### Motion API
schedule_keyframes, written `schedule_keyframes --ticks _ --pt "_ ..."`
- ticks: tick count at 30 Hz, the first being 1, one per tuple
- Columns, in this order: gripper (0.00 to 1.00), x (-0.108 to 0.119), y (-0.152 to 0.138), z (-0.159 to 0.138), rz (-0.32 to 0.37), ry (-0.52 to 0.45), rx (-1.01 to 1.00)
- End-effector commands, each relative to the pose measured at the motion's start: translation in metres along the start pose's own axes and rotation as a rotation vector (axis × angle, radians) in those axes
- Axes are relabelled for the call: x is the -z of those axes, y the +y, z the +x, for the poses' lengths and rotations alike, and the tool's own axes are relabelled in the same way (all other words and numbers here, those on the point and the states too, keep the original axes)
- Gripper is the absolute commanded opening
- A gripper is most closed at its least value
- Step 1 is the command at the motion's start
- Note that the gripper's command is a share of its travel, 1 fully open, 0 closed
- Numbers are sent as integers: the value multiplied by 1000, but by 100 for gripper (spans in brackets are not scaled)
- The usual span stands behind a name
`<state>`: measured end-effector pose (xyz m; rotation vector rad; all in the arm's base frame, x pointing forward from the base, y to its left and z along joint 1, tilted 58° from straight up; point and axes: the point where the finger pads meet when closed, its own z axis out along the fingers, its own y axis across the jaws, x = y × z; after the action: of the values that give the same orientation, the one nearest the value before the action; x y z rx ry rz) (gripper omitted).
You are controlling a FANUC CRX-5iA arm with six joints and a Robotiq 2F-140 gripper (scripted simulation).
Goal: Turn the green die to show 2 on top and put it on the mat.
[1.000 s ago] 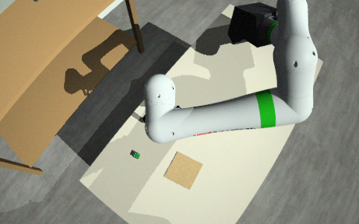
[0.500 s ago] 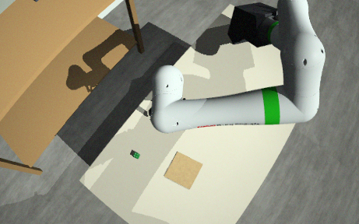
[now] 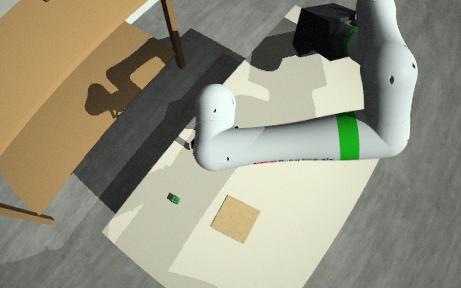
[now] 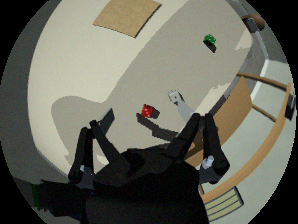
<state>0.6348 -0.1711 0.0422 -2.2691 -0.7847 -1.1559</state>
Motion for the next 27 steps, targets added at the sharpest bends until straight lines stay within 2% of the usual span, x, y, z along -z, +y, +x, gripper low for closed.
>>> schedule_keyframes --ticks 1,21,27 --pt "100 0 0 0 -1 0 0" --pt "100 1 0 0 -1 0 0" --pt "100 14 0 0 -1 0 0"
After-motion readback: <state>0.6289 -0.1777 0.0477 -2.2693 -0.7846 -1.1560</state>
